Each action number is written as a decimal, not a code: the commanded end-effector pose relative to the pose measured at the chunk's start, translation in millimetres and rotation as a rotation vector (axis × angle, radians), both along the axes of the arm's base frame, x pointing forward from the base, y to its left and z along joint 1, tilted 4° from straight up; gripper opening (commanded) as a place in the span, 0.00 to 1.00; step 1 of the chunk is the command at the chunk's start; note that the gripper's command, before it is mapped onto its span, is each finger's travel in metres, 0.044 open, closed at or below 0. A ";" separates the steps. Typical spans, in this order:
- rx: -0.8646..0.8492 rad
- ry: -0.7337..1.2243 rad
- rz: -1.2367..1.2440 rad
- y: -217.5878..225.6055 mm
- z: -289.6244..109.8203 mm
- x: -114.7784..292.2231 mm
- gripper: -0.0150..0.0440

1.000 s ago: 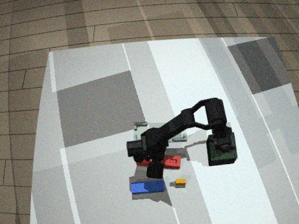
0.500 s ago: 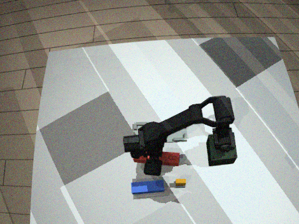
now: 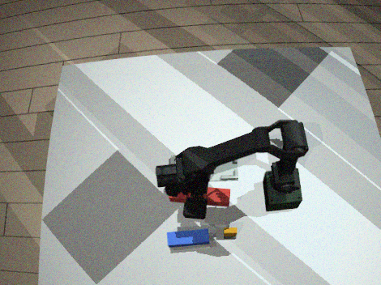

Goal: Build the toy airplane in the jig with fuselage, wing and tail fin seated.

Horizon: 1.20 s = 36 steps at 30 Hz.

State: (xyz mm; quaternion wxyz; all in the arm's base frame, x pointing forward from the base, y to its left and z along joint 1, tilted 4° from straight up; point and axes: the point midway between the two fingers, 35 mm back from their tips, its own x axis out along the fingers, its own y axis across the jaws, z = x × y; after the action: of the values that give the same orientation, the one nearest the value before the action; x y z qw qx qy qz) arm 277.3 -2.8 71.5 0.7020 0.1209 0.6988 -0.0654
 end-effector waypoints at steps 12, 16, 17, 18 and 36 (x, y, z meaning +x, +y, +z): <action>-0.006 -0.017 0.003 -11.8 19.5 -0.3 0.25; -0.008 -0.019 0.003 -23.0 13.6 1.0 0.25; -0.009 -0.020 0.003 -25.9 12.2 1.3 0.25; -0.009 -0.020 0.004 -28.7 10.6 1.4 0.25; -0.015 -0.017 0.027 -80.5 -17.8 -2.4 0.25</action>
State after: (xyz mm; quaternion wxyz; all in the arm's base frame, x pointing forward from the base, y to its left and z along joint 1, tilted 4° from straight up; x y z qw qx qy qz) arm 278.6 -74.0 60.4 0.7121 0.1109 0.6906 -0.0600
